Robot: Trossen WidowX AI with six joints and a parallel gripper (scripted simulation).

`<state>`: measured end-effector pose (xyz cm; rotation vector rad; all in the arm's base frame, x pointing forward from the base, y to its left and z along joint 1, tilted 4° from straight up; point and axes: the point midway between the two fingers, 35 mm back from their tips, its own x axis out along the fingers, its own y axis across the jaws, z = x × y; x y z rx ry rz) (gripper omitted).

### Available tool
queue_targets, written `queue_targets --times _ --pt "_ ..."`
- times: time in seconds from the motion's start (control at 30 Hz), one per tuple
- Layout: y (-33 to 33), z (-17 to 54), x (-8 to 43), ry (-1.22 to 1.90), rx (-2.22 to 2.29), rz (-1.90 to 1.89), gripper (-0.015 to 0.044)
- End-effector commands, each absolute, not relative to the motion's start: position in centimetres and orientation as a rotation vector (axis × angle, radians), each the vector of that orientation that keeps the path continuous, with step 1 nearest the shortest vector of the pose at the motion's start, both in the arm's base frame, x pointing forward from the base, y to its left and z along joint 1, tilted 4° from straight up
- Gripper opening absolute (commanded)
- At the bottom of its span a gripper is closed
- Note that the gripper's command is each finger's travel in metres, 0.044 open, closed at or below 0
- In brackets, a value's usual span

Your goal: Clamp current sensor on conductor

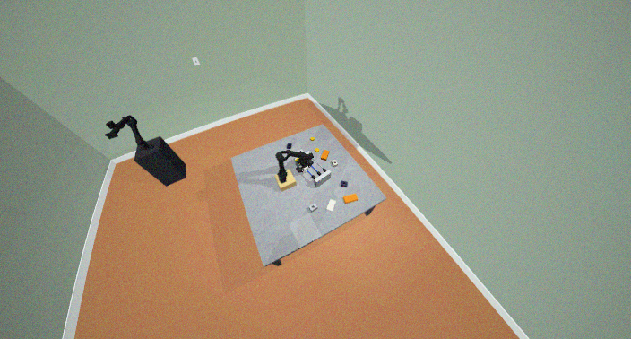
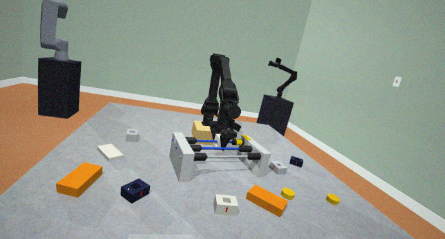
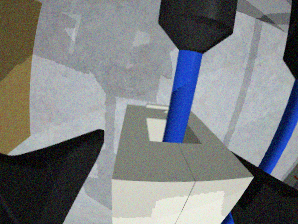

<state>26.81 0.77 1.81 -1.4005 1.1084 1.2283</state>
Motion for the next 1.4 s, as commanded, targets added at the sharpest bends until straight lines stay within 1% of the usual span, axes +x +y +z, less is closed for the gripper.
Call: queue_targets --times 0.0,0.23,0.37,0.53,1.37 --pt "0.8 1.8 26.8 1.109 -1.401 1.228 0.044" --pt "0.8 2.5 27.0 1.113 -1.399 1.233 0.044" --pt "1.1 7.1 27.6 1.141 -1.386 1.265 0.044" --pt "1.4 12.5 27.0 1.174 -1.372 1.301 0.044" --pt "1.4 12.7 27.0 1.175 -1.372 1.302 0.044"
